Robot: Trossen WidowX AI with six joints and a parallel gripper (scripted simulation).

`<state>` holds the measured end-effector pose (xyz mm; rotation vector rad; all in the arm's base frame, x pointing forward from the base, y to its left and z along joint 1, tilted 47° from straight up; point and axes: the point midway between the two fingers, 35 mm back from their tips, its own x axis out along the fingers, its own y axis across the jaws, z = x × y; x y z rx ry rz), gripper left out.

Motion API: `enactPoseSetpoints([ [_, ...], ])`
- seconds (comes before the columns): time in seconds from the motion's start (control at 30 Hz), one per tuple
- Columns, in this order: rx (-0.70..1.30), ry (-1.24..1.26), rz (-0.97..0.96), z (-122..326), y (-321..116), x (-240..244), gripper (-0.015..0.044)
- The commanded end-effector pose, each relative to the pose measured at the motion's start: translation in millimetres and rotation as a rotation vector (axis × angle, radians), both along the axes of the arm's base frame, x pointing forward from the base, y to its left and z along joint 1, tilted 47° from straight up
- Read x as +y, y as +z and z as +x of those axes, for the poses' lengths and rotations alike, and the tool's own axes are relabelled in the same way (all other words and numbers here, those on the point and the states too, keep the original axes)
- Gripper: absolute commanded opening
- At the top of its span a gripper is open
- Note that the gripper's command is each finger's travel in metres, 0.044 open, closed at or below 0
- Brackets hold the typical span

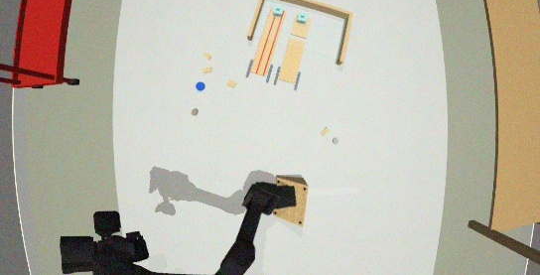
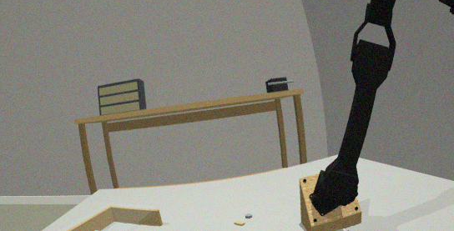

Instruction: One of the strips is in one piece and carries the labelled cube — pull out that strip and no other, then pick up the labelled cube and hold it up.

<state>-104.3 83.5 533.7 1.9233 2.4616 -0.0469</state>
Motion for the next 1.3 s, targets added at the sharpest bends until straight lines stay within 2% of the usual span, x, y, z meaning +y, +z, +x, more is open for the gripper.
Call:
enactPoseSetpoints([
  [0.0,-0.004,-0.008,0.001,0.9,-0.3,0.8,0.0400],
  [0.13,-0.085,-0.123,0.007,23.5,-3.6,18.7,0.0400],
  [0.4,-0.297,-0.277,-0.020,99.0,-12.5,59.7,0.0400],
  [0.67,-0.568,-0.464,-0.119,214.7,-44.6,76.6,0.0400],
  [0.8,-0.650,-0.569,-0.224,277.0,-75.8,66.2,0.0400],
  [1.0,-0.845,-0.642,-0.336,346.0,-115.1,36.7,0.0400],
  [1.27,-1.182,-0.697,-0.569,427.9,-196.6,-49.7,0.0400],
])
